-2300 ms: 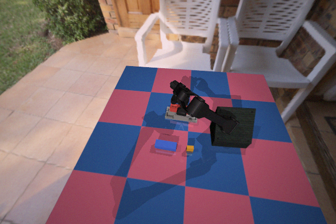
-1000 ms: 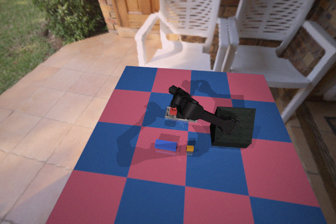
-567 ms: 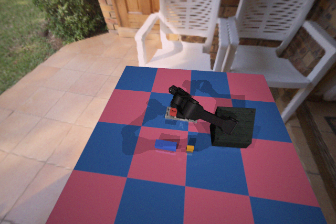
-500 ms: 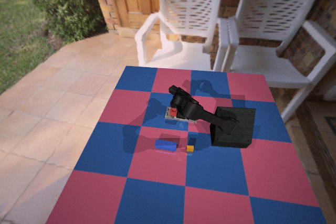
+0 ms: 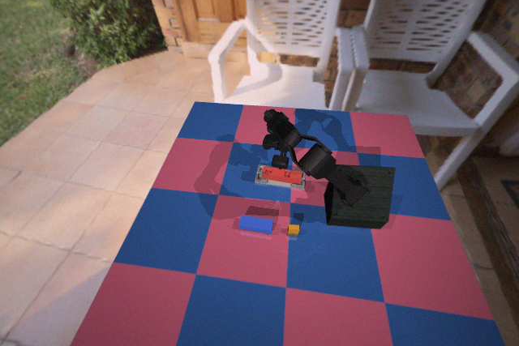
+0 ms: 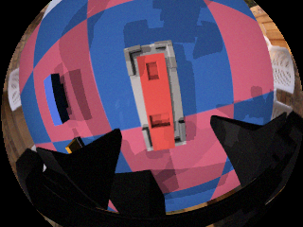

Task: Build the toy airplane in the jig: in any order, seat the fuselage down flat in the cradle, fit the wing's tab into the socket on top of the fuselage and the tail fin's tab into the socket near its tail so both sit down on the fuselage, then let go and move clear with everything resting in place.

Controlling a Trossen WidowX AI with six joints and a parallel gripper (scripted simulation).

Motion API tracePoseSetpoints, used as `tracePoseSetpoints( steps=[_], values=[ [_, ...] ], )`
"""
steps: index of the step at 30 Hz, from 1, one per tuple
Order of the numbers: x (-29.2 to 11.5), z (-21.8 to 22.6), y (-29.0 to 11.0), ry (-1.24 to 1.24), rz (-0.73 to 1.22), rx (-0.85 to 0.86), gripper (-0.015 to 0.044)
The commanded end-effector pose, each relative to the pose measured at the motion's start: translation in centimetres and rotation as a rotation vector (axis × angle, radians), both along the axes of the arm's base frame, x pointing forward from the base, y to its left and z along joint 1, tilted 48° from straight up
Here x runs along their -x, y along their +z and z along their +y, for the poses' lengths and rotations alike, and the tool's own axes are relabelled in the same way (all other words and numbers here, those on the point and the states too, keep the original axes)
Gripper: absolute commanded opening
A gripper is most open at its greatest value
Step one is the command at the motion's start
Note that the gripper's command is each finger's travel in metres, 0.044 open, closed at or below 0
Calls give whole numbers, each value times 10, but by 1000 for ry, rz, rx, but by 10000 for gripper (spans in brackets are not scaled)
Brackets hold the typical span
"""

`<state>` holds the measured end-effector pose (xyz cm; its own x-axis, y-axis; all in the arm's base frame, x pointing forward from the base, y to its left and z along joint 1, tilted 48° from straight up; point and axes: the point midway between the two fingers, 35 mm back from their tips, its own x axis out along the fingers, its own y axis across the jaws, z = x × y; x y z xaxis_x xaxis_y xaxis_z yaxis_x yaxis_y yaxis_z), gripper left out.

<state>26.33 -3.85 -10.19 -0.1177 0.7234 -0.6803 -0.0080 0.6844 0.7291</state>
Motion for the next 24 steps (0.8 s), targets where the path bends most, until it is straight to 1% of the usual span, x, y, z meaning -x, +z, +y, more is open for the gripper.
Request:
tracePoseSetpoints(
  steps=[1,9,12,19,24],
  values=[
    [1,-3,4,22,10,-5,440],
    [-1,-3,5,56,-25,-10,440],
    [-8,7,13,67,-20,6,440],
    [-41,67,63,77,-12,61,440],
    [-57,123,110,44,-12,61,440]
  ],
)
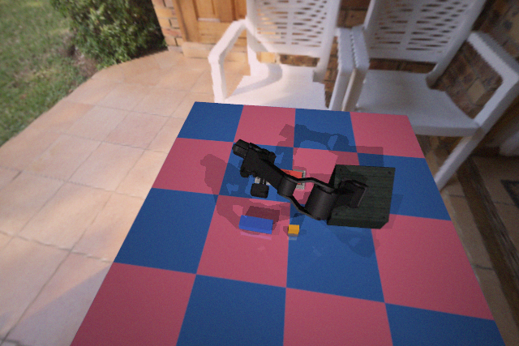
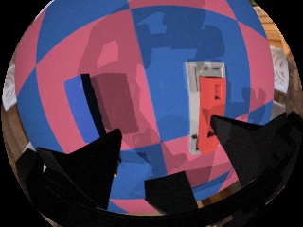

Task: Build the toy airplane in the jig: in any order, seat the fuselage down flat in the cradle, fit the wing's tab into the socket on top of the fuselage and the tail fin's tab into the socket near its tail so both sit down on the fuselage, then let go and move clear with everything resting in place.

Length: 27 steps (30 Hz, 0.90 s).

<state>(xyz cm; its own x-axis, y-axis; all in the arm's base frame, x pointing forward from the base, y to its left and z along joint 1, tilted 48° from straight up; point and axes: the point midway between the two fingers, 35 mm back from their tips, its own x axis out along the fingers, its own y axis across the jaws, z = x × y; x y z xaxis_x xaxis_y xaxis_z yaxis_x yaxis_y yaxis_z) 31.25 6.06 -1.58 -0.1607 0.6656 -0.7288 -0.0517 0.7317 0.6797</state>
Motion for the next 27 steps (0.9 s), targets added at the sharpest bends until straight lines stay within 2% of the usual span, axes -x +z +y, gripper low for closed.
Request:
tracePoseSetpoints(
  steps=[1,5,7,12,16,27],
  values=[
    [-9,37,36,-19,-16,-20,440],
    [-4,89,83,-10,-23,-82,440],
    [-1,98,92,-6,-22,-95,440],
    [-1,98,92,-6,-22,-95,440],
    [3,122,70,-6,-22,-96,440],
    [6,137,57,-6,-22,-97,440]
  ],
)
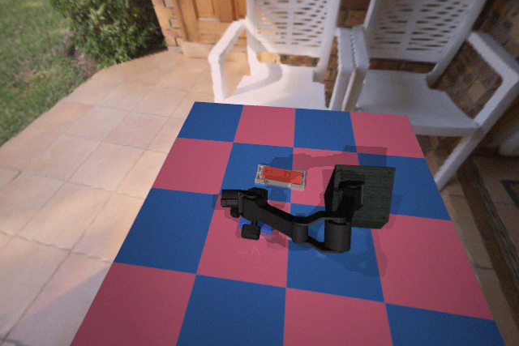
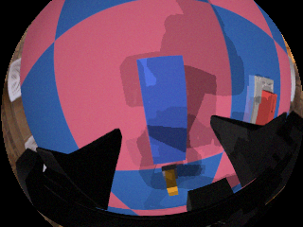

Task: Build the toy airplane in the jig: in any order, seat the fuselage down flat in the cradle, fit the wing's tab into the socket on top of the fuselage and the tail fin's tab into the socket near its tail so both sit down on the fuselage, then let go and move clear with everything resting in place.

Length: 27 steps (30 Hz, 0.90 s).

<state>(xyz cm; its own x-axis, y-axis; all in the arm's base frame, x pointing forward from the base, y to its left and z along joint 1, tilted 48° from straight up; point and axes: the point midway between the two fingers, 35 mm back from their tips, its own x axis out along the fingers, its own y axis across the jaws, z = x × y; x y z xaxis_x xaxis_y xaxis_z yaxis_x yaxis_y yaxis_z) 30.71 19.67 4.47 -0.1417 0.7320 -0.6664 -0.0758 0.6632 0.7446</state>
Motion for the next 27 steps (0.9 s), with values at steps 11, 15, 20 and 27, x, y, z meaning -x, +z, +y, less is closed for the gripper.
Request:
tracePoseSetpoints(
  steps=[11,15,20,27],
  values=[
    [3,14,-15,-9,9,-1,440],
    [4,19,-19,-9,9,-1,440],
    [5,24,-25,-9,10,-2,440],
    [7,31,-30,-9,10,-3,440]
  ],
)
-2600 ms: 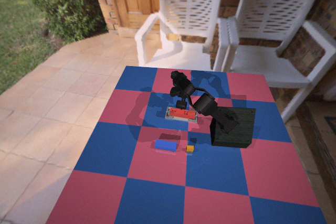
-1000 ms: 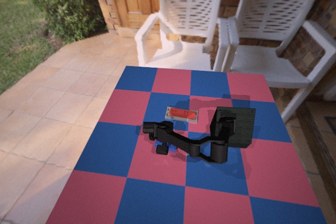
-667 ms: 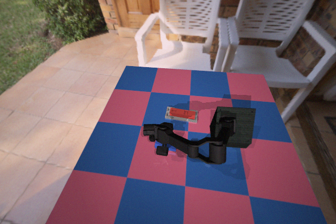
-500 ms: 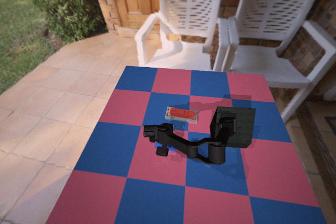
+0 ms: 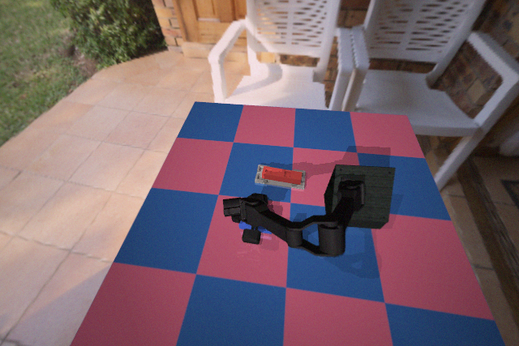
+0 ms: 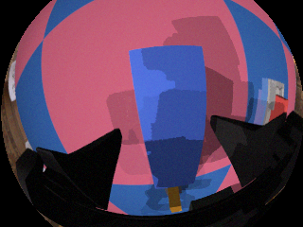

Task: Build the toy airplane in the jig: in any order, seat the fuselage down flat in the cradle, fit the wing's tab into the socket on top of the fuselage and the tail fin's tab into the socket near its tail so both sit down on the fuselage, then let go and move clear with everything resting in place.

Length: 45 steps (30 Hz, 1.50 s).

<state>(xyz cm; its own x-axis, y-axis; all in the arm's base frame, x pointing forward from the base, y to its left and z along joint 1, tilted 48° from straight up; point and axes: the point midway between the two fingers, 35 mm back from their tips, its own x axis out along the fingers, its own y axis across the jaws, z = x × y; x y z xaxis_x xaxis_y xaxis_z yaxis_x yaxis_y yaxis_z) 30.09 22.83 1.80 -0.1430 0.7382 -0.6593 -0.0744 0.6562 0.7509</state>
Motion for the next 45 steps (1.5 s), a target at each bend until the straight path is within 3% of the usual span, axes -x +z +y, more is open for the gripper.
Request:
tracePoseSetpoints(
  steps=[1,8,17,24,45],
  values=[
    [1,-1,-3,-9,8,7,414],
    [1,-1,-3,-9,8,7,230],
    [1,-1,-3,-9,8,7,170],
    [-1,-5,0,-2,6,8,0],
    [-15,-51,39,-3,4,19,0]
  ],
)
